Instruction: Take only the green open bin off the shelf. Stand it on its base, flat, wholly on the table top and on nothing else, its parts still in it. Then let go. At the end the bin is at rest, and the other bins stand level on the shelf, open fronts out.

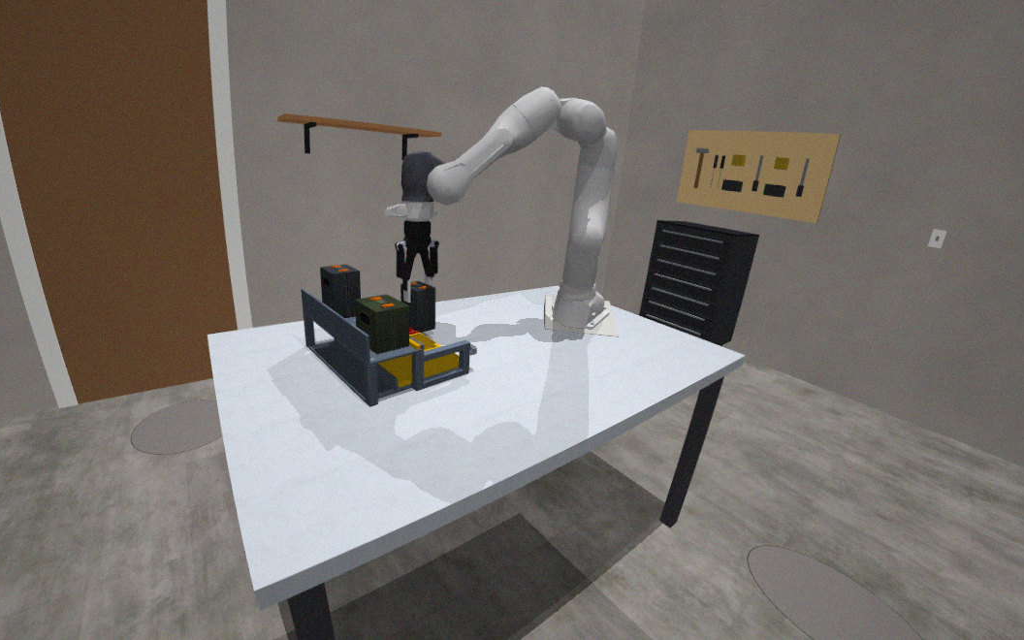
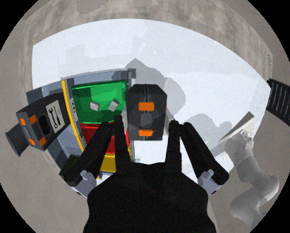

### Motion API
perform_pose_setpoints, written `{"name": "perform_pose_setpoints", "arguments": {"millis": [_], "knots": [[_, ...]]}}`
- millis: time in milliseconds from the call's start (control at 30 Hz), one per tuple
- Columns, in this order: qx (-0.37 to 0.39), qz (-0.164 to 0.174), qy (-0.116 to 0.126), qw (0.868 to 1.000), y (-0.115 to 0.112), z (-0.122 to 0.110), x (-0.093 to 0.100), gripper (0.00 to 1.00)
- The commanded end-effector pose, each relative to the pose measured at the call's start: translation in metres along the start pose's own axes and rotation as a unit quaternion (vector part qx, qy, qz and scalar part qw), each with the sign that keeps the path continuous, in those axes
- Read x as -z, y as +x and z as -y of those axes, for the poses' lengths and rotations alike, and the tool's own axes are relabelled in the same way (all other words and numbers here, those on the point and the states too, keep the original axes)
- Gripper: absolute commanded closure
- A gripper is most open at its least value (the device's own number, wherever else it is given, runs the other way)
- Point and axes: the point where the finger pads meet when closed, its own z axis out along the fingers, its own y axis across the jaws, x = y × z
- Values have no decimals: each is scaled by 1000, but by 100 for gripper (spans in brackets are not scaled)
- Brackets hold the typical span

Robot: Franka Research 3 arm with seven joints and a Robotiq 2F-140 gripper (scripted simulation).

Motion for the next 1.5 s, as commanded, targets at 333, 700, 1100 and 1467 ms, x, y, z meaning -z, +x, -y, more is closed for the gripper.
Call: {"name": "perform_pose_setpoints", "arguments": {"millis": [333,700,1100,1467], "knots": [[2,-9,8,1000,7,5,9,100],[2,-9,8,1000,7,5,9,100],[1,-6,5,1000,4,3,6,100],[2,-9,8,1000,7,5,9,100]]}}
